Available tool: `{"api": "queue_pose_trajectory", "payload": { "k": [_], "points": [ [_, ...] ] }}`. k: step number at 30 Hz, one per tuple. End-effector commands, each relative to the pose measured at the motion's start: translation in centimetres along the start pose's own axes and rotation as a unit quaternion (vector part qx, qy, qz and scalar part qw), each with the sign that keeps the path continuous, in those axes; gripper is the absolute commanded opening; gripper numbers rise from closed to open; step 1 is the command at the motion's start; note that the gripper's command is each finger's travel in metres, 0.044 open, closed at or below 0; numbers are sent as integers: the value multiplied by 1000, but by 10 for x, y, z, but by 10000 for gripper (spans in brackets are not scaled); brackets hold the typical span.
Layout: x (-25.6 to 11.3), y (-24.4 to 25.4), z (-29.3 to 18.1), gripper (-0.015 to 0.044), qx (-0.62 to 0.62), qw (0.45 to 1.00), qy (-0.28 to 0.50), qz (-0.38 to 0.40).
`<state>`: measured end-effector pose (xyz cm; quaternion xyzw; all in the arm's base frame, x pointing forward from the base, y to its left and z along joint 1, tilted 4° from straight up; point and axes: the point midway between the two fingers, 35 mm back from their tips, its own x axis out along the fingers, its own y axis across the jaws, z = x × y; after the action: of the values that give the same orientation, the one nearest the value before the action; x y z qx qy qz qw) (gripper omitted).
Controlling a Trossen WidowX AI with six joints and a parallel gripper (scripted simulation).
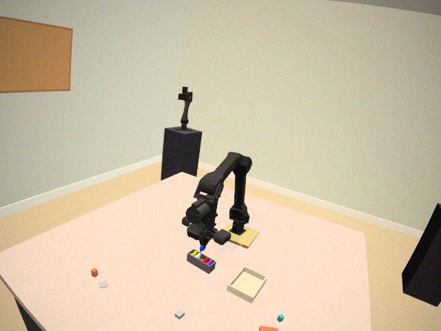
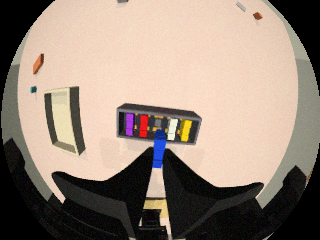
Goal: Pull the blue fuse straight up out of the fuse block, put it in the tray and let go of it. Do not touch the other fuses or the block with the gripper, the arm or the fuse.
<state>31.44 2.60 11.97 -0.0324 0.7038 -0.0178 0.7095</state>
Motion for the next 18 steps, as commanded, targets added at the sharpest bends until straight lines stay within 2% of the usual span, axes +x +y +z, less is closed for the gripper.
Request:
{"api": "queue_pose_trajectory", "payload": {
  "k": [1,18],
  "points": [
    [-2,14,3,0,-1,1000,-1,3],
    [-5,117,2,0,-1,1000,-1,9]
  ]
}}
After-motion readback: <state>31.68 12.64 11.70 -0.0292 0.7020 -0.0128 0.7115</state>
